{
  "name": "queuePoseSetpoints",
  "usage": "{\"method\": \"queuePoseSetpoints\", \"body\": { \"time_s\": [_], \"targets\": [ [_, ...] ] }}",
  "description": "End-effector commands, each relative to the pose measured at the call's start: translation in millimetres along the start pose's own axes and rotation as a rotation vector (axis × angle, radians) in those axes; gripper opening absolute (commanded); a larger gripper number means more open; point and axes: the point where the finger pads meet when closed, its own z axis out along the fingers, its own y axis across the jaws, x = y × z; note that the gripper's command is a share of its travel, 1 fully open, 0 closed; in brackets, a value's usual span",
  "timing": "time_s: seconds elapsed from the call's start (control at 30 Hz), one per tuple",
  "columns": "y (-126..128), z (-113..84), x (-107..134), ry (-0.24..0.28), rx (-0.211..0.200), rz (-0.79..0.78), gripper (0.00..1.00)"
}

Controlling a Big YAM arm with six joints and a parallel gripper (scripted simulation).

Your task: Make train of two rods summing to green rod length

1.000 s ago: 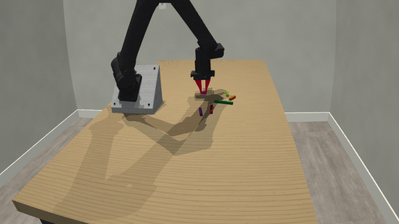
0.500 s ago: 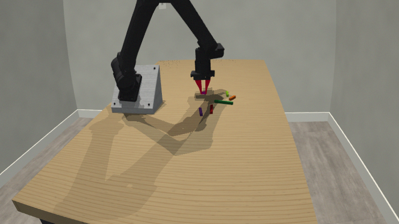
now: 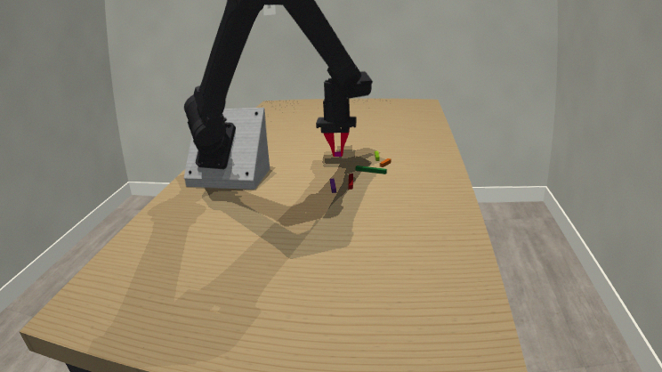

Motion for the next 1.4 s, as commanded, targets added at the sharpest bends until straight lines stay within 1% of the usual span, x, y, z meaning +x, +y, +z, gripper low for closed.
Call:
{"method": "queuePoseSetpoints", "body": {
  "time_s": [0.0, 0.17, 0.43, 0.57, 0.67, 0.8, 1.37],
  "targets": [
    [-22.0, -11.8, -14.6, -0.026, 0.044, 0.011, 0.14],
    [-22.2, -10.9, -14.6, -0.027, 0.043, 0.012, 0.14],
    [-23.3, -2.1, -9.3, -0.025, 0.026, 0.026, 0.14],
    [-22.5, -2.7, -12.7, -0.024, 0.038, 0.014, 0.14],
    [-22.3, 3.7, -8.8, -0.023, 0.025, 0.025, 0.14],
    [-18.6, 0.7, -11.5, -0.021, 0.038, 0.008, 0.14],
    [-18.8, 1.2, -10.1, -0.023, 0.037, 0.014, 0.14]
  ]
}}
